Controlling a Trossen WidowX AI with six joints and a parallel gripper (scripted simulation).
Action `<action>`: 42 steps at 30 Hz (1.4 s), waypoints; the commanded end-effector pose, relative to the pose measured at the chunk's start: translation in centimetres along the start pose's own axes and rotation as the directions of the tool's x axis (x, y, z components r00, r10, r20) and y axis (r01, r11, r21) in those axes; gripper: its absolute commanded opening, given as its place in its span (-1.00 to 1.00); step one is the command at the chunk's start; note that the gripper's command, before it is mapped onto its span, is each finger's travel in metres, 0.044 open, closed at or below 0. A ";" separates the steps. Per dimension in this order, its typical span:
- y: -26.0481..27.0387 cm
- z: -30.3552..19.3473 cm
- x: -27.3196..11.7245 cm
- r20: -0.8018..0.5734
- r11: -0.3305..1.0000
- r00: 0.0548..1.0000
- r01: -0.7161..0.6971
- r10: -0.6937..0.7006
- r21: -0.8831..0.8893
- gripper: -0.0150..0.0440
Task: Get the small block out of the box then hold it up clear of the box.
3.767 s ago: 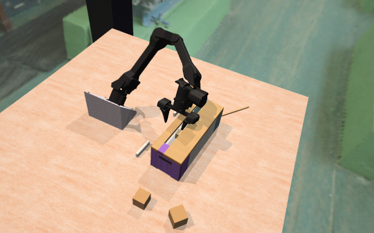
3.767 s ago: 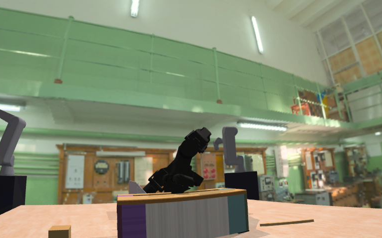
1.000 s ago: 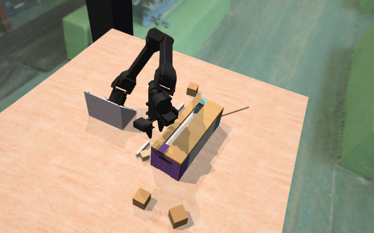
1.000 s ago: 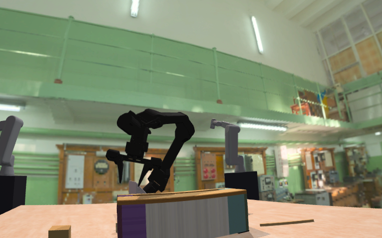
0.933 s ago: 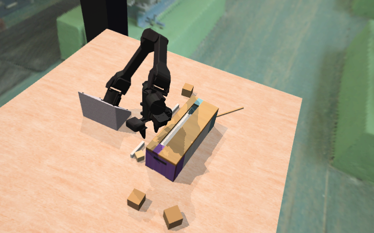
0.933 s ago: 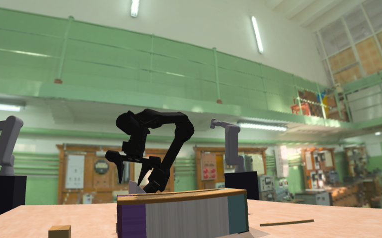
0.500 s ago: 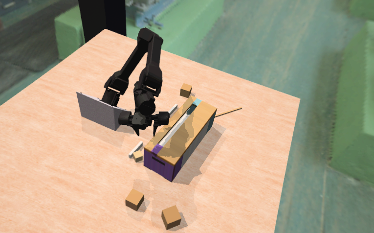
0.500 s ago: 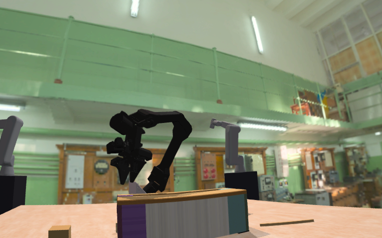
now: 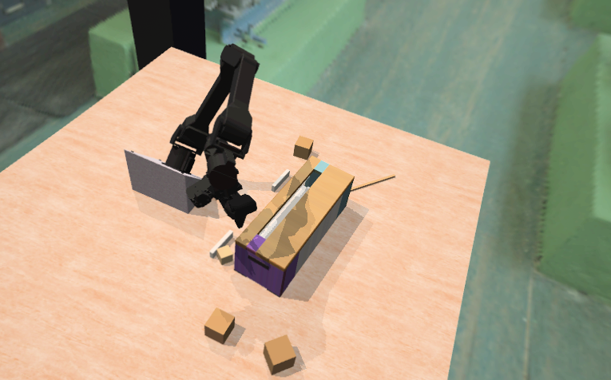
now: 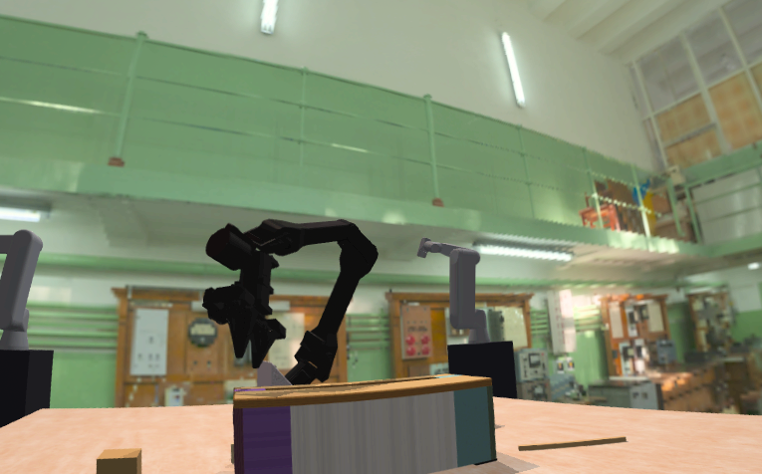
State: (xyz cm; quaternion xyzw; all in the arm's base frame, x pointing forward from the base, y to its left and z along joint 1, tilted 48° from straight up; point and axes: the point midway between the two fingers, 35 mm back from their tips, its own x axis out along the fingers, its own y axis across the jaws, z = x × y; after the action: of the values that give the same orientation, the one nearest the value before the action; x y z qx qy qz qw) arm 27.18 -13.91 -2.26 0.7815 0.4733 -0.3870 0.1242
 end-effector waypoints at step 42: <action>-4.2 2.1 9.9 -0.115 0.463 0.993 0.083 0.041 0.883 0.47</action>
State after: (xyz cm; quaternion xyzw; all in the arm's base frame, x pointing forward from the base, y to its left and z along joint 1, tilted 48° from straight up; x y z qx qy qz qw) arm 25.39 -7.22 -9.70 0.7531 0.2190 -0.5279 -0.3259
